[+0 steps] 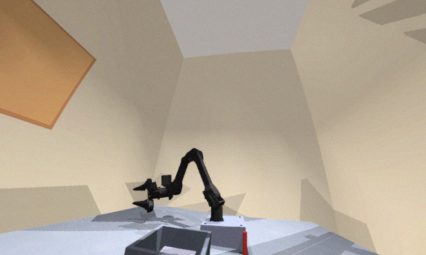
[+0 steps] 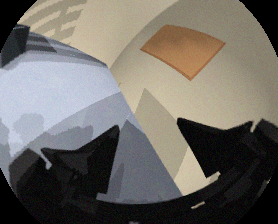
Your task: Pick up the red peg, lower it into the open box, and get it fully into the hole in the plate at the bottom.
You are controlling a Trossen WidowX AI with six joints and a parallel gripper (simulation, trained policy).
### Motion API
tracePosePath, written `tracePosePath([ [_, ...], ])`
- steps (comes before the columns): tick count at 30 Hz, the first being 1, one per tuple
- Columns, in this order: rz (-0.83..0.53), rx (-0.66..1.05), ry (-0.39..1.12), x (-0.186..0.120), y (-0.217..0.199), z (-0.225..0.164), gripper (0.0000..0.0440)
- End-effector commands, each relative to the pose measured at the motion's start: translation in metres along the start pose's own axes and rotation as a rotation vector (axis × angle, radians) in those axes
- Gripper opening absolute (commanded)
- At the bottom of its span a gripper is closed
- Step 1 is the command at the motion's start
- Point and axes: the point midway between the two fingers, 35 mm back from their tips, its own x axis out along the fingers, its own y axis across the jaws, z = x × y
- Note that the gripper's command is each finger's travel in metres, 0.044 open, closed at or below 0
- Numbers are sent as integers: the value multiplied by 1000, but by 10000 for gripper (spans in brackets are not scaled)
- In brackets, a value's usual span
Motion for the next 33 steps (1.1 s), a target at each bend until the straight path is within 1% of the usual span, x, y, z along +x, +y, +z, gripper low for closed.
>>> tracePosePath([
  [1, 0, -9, -10, 4, -2, 4, 414],
  [3, 2, -24, -32, 15, -5, 13, 437],
  [4, 6, -28, -43, 23, -6, 19, 440],
  [8, 29, -9, -85, 57, -5, 52, 440],
  [13, 75, 61, -129, 97, 3, 104, 440],
  [19, 143, 163, -173, 132, 20, 175, 440],
  [26, 247, 309, -196, 154, 52, 259, 440],
  [33, 381, 481, -172, 153, 95, 340, 440],
])
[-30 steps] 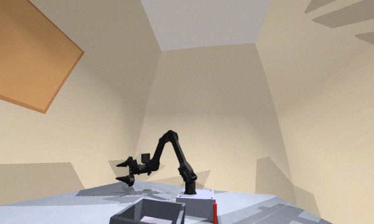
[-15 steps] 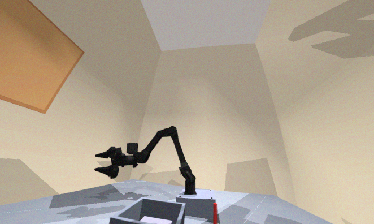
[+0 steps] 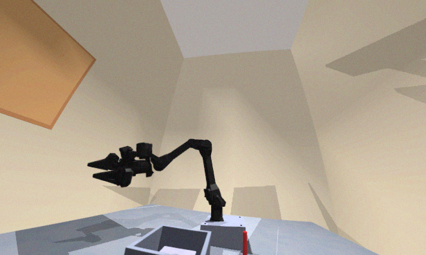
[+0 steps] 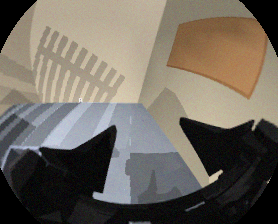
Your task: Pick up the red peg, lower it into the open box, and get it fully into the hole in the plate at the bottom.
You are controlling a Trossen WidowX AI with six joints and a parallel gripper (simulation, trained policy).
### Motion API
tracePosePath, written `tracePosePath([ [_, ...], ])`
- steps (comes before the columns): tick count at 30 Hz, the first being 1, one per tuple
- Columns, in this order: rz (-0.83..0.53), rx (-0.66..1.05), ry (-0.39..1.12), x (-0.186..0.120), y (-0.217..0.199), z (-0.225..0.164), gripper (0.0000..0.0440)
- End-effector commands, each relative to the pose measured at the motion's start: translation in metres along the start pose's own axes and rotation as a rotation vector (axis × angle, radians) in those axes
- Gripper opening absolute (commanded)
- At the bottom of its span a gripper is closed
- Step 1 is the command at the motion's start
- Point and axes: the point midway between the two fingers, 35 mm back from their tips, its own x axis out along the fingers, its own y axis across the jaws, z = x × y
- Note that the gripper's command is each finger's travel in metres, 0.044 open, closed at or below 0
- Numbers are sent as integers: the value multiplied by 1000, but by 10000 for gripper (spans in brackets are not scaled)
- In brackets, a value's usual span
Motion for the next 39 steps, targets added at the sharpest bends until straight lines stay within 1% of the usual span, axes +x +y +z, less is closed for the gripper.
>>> tracePosePath([
  [1, 52, 94, 14, 10, 34, 29, 440],
  [5, 118, 204, 54, 16, 76, 53, 440],
  [10, 197, 334, 124, 14, 129, 78, 440],
  [14, 254, 430, 197, 6, 171, 93, 440],
  [19, 315, 537, 309, -13, 222, 106, 440],
  [24, 358, 626, 441, -42, 270, 113, 440],
  [29, 375, 694, 591, -79, 312, 114, 440],
  [34, 360, 738, 748, -122, 344, 107, 440],
  [39, 316, 754, 896, -166, 367, 95, 440],
])
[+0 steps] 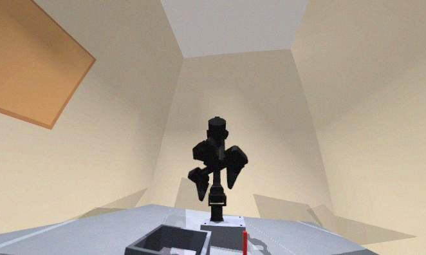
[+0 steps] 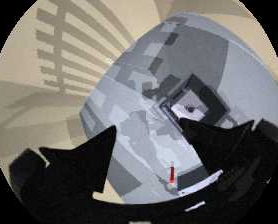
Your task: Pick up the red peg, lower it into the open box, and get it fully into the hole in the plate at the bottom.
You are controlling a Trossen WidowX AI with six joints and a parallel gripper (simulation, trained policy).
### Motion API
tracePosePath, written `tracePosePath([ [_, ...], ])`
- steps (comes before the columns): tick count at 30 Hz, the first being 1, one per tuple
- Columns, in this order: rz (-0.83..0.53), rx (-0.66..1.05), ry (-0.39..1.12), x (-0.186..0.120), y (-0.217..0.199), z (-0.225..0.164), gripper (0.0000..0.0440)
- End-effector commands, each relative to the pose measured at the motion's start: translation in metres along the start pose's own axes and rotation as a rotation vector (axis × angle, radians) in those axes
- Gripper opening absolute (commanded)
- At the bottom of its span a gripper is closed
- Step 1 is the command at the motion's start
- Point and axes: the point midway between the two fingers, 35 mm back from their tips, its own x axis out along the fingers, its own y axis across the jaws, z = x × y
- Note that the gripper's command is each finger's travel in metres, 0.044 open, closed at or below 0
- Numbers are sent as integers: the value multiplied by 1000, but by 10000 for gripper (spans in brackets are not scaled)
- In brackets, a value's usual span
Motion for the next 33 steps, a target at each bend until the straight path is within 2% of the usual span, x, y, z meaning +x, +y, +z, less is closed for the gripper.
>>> tracePosePath([
  [1, -56, 46, 67, -11, 2, -33, 440],
  [16, -352, 137, 277, -40, -24, -148, 440],
  [25, -488, 166, 318, -39, -45, -184, 440],
  [33, -562, 192, 324, -21, -57, -204, 440],
])
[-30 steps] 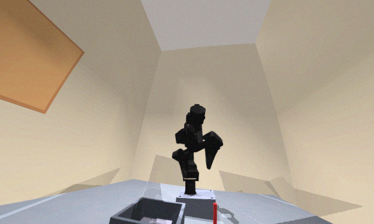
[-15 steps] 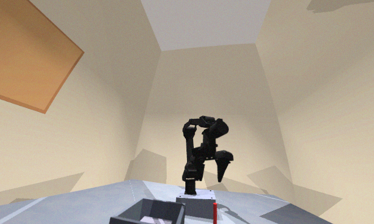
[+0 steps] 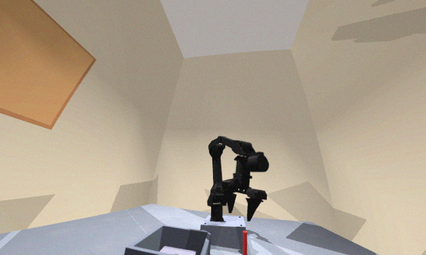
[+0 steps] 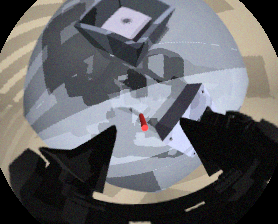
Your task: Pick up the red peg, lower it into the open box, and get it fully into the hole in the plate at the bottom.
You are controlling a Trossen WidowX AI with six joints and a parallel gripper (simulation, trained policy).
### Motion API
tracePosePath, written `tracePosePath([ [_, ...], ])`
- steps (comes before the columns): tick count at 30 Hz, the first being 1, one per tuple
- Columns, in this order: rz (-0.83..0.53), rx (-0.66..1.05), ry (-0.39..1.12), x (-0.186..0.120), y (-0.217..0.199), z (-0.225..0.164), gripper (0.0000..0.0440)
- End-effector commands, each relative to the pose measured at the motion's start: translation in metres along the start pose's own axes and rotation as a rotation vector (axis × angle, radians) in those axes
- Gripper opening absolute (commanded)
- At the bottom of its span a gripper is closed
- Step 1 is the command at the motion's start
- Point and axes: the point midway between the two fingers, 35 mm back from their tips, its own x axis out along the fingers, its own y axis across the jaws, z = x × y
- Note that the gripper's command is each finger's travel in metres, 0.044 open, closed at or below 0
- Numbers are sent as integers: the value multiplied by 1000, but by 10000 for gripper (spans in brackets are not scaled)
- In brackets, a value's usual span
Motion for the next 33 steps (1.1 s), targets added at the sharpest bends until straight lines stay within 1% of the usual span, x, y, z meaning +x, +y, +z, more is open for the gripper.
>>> tracePosePath([
  [1, -42, 16, 5, 17, -1, -5, 440],
  [7, -45, 36, -1, 45, 2, -12, 440],
  [15, -4, 53, -12, 79, 8, -21, 437],
  [17, 4, 56, -14, 85, 8, -24, 433],
  [19, 6, 58, -13, 91, 7, -26, 419],
  [21, 4, 63, -9, 96, 5, -29, 386],
  [24, -6, 74, 3, 103, 2, -32, 322],
  [33, -29, 72, 63, 107, -1, -38, 88],
])
